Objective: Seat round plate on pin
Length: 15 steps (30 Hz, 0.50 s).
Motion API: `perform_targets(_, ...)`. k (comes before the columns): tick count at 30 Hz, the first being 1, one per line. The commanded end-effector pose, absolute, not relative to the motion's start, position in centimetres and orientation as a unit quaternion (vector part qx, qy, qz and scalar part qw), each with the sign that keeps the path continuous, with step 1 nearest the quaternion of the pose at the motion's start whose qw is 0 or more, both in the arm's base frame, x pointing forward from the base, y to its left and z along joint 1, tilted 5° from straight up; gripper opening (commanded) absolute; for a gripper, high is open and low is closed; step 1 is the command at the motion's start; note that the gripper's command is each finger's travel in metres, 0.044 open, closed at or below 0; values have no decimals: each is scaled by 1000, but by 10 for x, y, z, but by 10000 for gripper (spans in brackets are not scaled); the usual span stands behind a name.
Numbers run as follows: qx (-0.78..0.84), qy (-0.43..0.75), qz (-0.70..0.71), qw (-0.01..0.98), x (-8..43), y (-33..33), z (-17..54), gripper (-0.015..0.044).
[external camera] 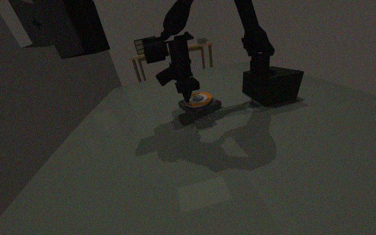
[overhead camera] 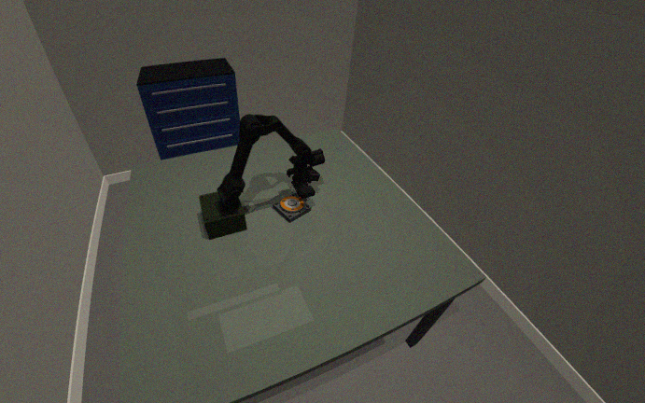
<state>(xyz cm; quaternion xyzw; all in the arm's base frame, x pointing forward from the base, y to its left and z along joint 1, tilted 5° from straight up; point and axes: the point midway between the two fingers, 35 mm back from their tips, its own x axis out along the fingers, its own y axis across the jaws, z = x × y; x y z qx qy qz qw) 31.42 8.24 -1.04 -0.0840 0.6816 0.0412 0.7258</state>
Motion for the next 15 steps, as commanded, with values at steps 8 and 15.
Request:
perform_targets(8, -87, 684, 35, 723, 318, 71, -11, 0)
perform_targets(15, -87, 684, 35, 723, 321, 66, -10, 0)
